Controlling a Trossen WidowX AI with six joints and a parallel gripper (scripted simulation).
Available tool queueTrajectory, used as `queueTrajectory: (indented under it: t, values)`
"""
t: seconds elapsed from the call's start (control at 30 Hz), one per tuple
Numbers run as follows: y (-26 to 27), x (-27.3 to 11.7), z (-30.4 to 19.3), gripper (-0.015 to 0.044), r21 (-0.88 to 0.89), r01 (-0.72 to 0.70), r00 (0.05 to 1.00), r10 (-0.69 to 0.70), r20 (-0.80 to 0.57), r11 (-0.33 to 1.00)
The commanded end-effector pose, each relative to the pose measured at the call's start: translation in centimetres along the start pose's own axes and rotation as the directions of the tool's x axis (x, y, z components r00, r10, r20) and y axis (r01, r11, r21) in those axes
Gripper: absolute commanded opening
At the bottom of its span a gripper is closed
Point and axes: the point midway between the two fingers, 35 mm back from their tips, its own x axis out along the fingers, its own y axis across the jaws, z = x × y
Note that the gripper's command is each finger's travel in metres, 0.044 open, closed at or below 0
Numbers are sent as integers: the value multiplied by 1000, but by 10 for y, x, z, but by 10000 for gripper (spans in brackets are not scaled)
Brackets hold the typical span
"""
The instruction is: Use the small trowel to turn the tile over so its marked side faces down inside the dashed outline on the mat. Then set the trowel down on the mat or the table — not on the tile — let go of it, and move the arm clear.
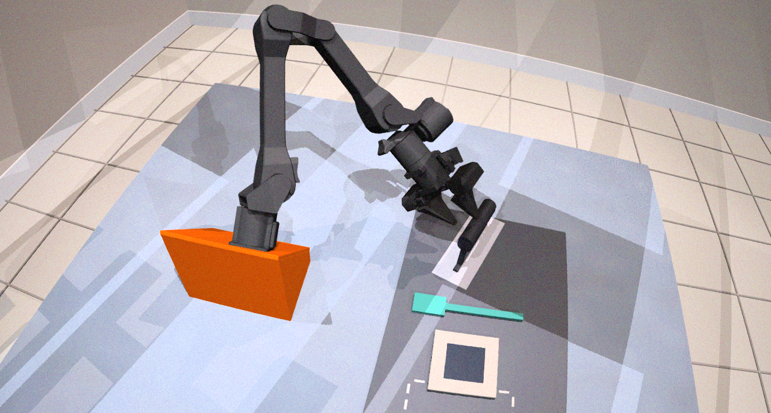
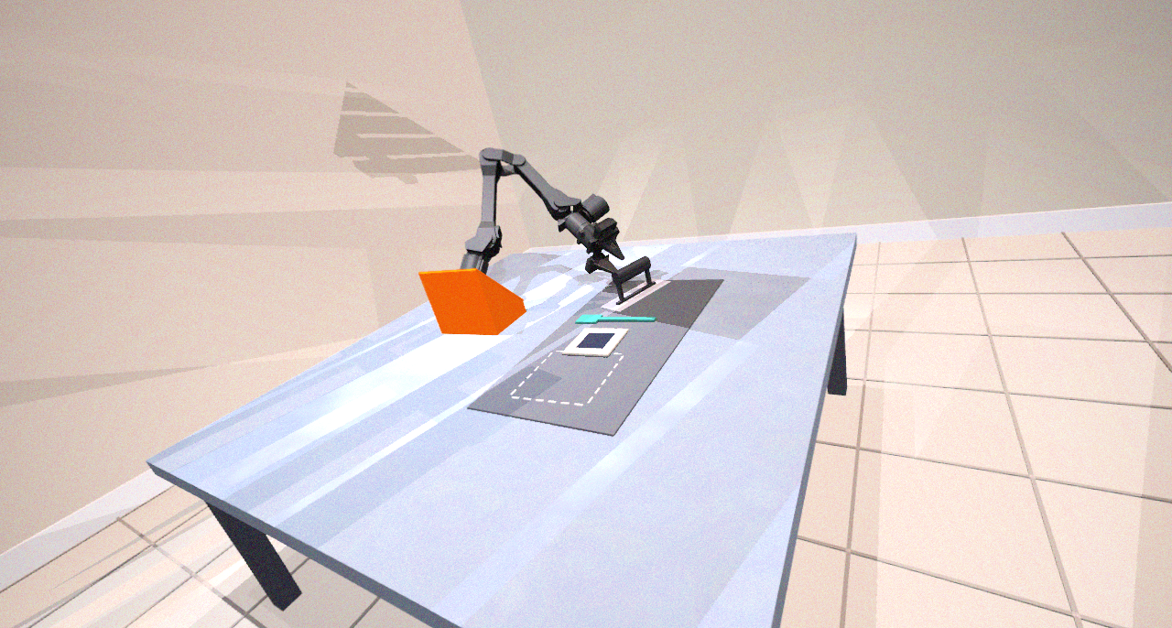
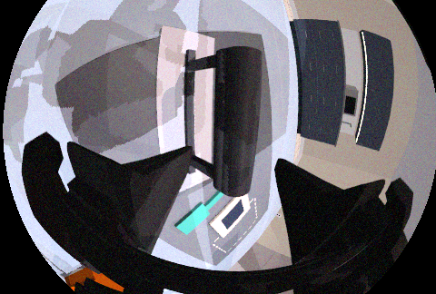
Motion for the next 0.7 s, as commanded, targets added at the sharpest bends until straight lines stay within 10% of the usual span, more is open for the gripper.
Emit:
queueTrajectory:
  t: [0.0,0.67]
  values:
    - [0,7,-1,300,-14,3,1000,-3,-8,1000]
    - [-1,37,0,300,-65,2,1000,-3,-26,998]
